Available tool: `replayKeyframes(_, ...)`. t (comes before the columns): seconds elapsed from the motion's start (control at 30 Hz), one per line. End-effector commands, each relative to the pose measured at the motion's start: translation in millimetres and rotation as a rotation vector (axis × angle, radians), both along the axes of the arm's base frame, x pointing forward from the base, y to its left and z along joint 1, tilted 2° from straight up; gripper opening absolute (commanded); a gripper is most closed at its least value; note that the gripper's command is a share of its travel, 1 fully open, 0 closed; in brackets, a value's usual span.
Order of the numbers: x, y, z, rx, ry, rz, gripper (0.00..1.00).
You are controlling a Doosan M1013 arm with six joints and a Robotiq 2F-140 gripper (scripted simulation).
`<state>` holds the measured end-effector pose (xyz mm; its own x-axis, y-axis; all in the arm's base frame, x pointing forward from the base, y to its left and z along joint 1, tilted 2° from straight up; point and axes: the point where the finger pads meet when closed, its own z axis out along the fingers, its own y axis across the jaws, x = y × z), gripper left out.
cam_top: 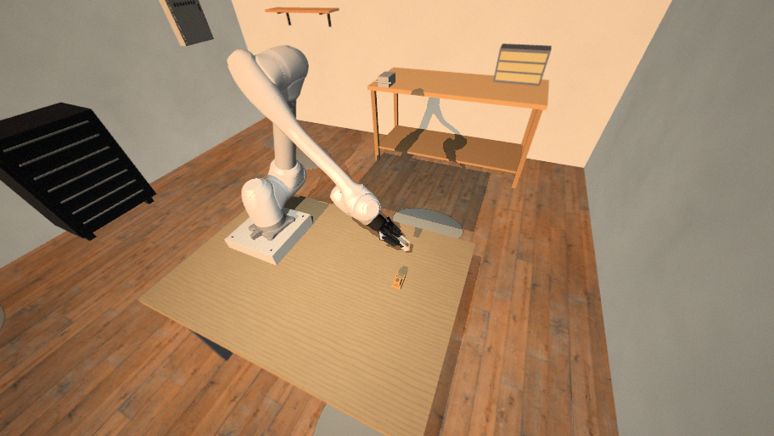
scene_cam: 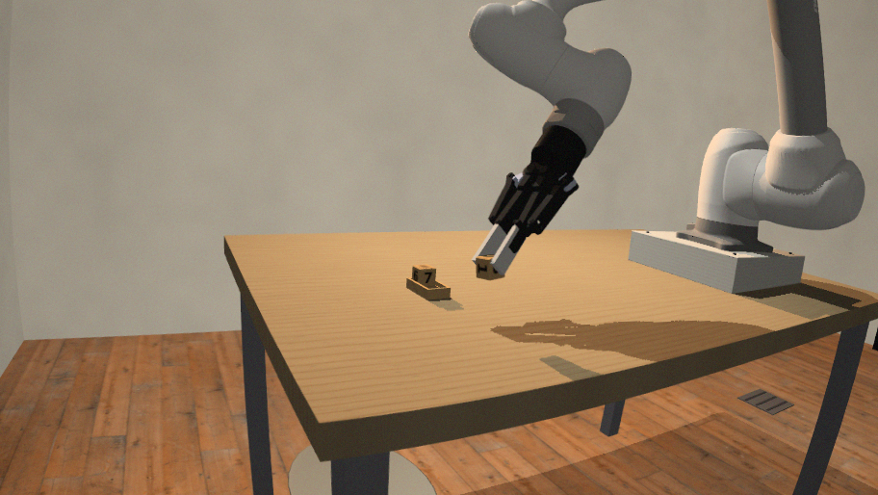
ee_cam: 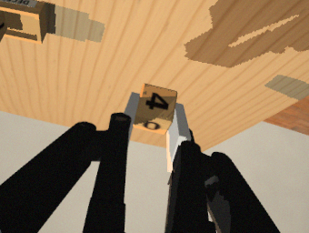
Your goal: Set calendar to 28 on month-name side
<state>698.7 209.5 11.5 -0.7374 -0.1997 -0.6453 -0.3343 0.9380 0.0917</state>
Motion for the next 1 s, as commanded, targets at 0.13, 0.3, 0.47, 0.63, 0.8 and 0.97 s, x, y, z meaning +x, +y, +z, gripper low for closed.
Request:
replayKeyframes(0.13, -1, 6, 2, 0.007, 0.064, 0.024, 0.24)
replayKeyframes(0.3, -4, 4, 0, -0.006, 0.103, 0.026, 0.24)
replayKeyframes(0.47, -6, -1, -2, -0.030, 0.136, 0.019, 0.24)
replayKeyframes(0.63, -5, -6, -3, -0.047, 0.151, 0.011, 0.24)
replayKeyframes(0.8, -3, -16, -3, -0.077, 0.168, -0.006, 0.24)
replayKeyframes(0.97, 1, -25, -2, -0.105, 0.176, -0.025, 0.24)
